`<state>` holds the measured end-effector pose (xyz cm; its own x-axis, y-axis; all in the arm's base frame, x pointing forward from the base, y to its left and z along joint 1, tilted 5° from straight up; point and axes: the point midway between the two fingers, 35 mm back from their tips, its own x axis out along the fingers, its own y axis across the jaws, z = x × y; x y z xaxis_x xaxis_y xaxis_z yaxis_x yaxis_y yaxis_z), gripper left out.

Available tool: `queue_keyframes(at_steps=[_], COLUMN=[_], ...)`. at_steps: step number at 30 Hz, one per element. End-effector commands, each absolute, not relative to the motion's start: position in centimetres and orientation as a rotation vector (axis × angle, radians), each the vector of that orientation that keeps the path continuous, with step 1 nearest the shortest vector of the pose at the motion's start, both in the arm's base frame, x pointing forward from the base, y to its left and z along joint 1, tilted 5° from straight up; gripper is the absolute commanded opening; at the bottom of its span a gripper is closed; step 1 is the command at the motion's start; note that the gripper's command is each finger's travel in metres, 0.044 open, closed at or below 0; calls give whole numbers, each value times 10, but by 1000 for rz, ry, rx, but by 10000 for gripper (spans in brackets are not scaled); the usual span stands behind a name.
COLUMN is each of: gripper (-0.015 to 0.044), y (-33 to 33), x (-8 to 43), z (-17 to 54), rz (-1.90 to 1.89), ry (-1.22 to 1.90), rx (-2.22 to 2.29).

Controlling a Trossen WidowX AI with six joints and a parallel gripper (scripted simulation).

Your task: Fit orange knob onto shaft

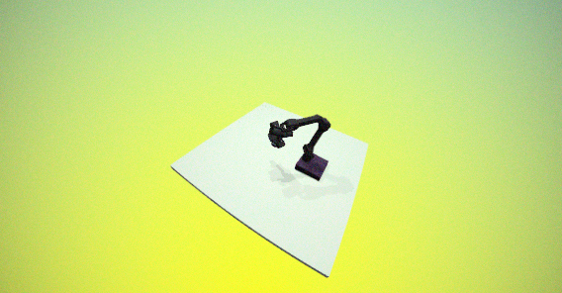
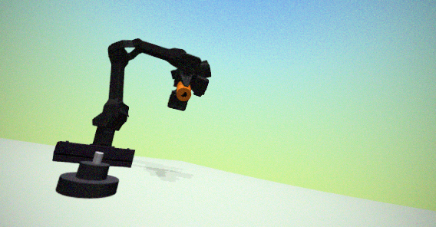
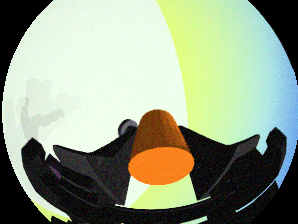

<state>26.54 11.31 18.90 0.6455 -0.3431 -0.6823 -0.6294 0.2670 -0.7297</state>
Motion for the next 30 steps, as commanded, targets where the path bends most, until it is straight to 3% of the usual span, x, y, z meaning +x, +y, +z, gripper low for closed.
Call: queue_keyframes(at_steps=[1,30], gripper=[0,0], y=[113,104], x=[266,273], z=[190,151], rz=[235,551], ry=[914,1182], rx=[-1338,-1128])
